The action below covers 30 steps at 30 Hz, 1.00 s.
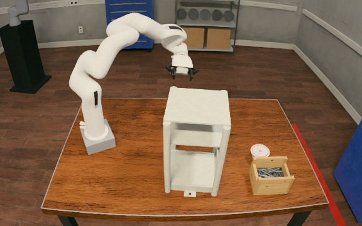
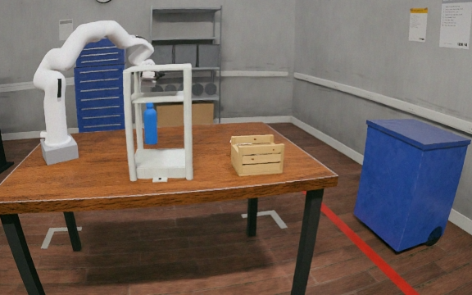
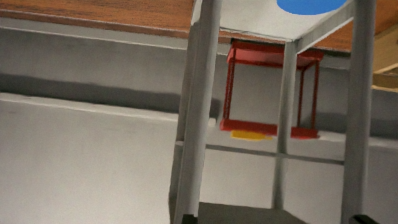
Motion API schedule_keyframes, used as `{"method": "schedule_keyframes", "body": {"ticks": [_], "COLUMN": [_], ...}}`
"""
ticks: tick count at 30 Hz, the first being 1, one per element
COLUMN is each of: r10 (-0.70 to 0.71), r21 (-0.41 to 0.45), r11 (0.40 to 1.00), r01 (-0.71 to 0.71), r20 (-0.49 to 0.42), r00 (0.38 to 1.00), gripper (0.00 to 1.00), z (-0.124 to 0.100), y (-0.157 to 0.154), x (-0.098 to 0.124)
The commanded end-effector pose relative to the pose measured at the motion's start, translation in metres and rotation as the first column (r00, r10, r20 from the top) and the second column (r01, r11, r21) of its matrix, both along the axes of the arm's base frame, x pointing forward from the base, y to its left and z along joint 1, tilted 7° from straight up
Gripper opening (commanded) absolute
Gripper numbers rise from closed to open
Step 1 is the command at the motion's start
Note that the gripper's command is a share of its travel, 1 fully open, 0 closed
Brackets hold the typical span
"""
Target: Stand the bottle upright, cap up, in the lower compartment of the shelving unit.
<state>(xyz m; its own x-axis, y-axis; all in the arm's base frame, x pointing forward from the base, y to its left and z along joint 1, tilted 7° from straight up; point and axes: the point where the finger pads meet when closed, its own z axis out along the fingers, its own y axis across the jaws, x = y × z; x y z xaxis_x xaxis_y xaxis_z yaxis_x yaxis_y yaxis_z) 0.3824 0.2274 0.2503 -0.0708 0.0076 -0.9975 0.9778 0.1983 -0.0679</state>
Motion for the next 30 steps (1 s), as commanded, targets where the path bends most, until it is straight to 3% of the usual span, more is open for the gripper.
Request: {"method": "schedule_keyframes", "body": {"ticks": [1, 15, 30], "r10": [-0.025, -0.090, -0.113], "r21": [-0.016, -0.069, -0.087], "r11": [1.000, 0.993, 0.988], "r01": [0.026, 0.099, 0.127], "r20": [0.030, 0.114, 0.147], "r00": [0.999, 0.989, 0.983], "gripper": [0.86, 0.86, 0.86], "z": [0.0014, 0.0006, 0.0000], "y": [0.0004, 0.0009, 0.0012], "x": [0.0002, 0.0017, 0.0019]}}
